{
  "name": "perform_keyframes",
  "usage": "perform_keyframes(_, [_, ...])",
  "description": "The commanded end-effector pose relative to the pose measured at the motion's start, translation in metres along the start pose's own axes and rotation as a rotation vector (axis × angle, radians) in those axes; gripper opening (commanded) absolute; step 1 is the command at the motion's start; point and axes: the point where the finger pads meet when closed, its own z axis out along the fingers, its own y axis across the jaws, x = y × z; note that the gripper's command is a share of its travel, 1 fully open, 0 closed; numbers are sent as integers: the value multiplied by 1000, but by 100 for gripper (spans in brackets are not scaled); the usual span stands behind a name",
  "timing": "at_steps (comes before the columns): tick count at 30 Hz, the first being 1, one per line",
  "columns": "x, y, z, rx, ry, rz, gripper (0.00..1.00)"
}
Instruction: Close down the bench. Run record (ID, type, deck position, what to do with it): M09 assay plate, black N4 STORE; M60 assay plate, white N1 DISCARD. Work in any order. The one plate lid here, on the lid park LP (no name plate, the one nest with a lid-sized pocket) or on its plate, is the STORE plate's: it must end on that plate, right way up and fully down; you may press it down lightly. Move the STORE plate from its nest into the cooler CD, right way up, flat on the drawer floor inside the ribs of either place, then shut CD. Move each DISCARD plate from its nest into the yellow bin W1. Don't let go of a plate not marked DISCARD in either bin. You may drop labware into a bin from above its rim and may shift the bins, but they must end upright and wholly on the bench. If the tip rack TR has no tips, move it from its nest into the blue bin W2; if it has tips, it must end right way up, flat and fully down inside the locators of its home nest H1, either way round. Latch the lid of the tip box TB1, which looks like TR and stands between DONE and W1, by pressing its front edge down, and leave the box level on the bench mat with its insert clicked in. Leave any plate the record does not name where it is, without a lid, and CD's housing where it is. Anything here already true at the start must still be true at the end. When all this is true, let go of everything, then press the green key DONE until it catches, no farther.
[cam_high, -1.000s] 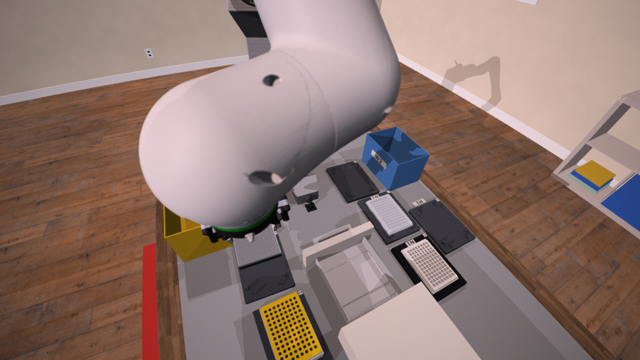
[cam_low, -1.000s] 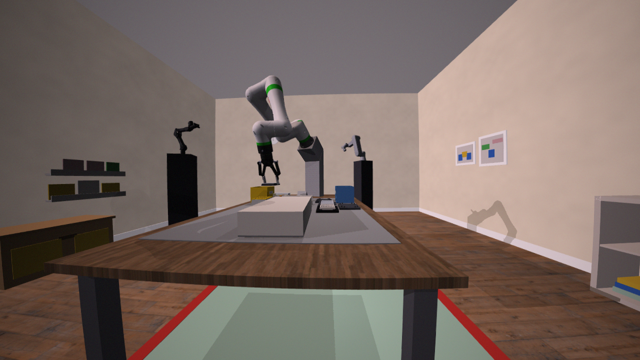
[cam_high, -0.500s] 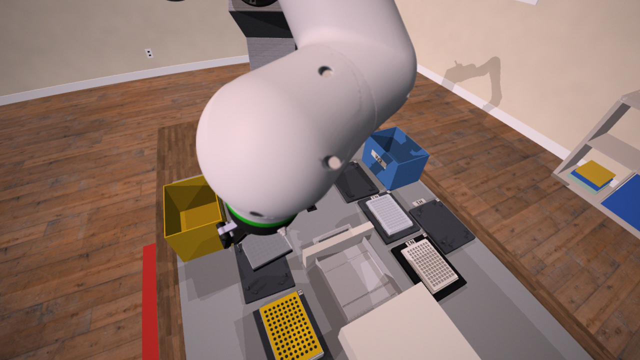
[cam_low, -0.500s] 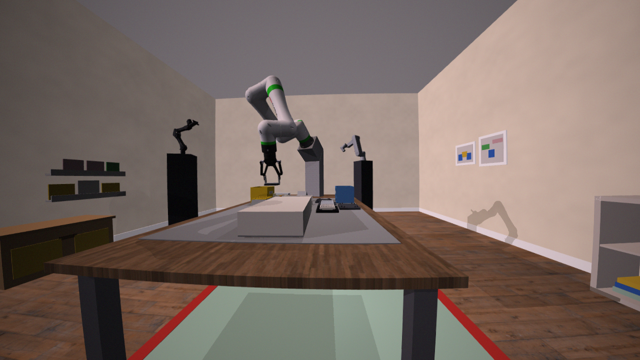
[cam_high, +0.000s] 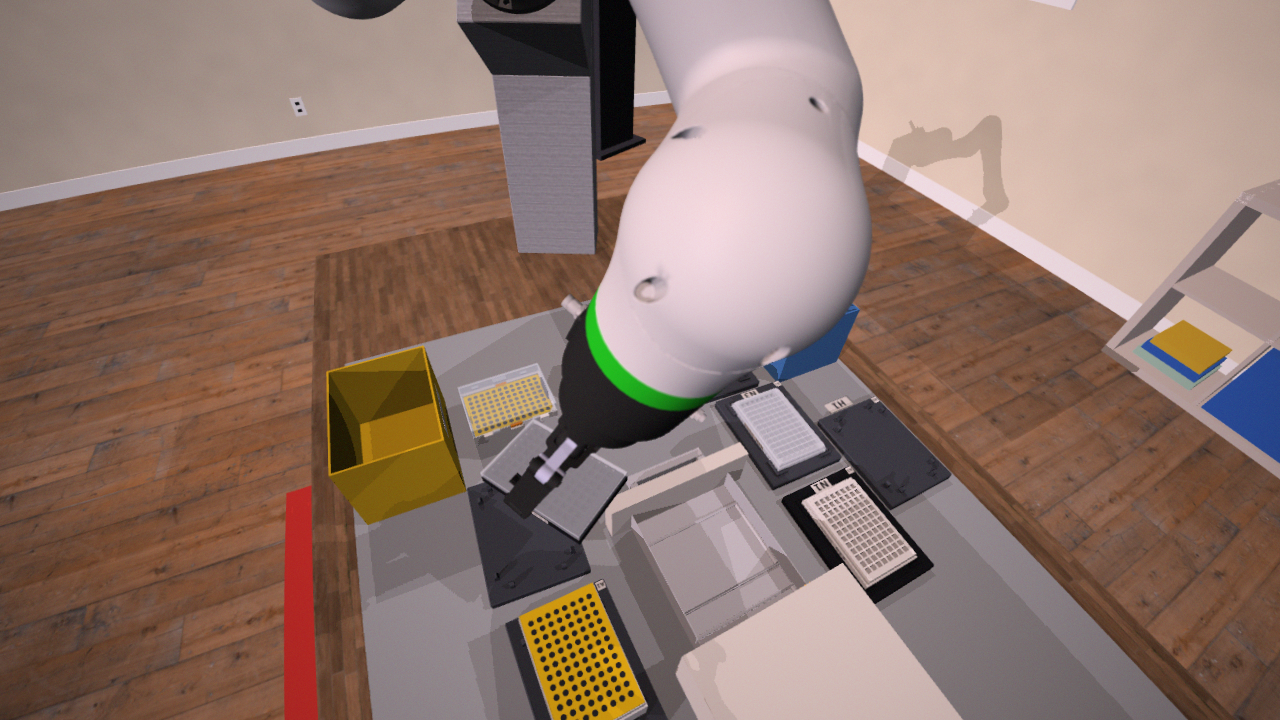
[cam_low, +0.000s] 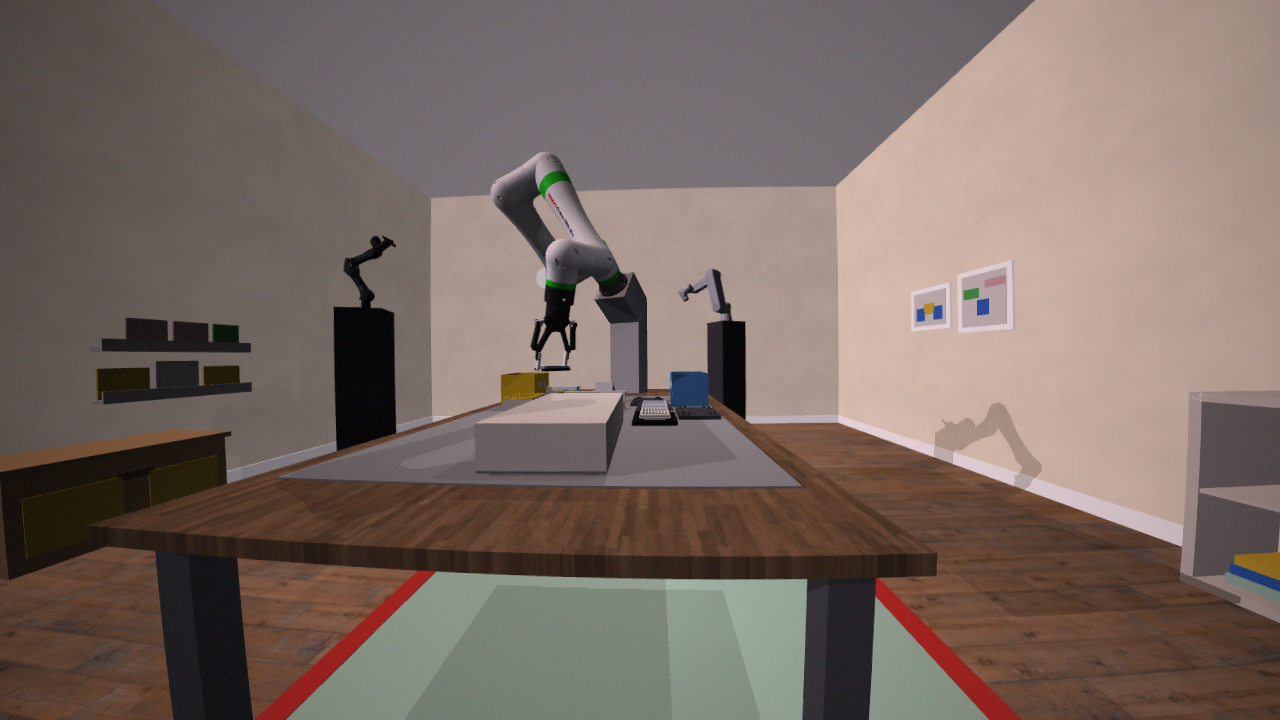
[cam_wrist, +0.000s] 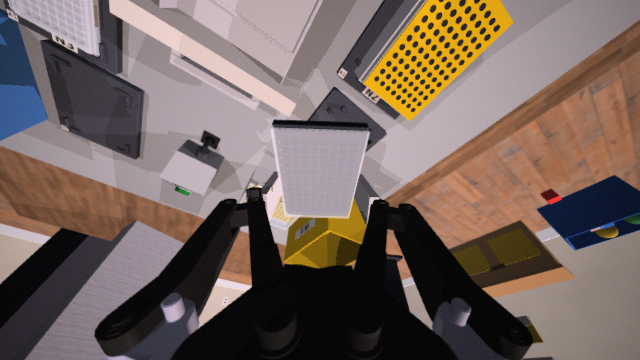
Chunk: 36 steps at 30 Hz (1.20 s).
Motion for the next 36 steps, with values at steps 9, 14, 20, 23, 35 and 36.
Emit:
perform_keyframes(9, [24, -12, -11, -167, -1, -338, 0])
perform_keyframes(14, [35, -17, -16, -237, -2, -489, 0])
perform_keyframes(20, [44, -21, -20, -294, -2, -610, 0])
perform_keyframes(23, [50, -24, -23, -336, -3, -701, 0])
perform_keyframes(35, [72, -35, -33, -439, -4, -922, 0])
perform_keyframes(36, [75, -36, -34, -439, -4, -922, 0])
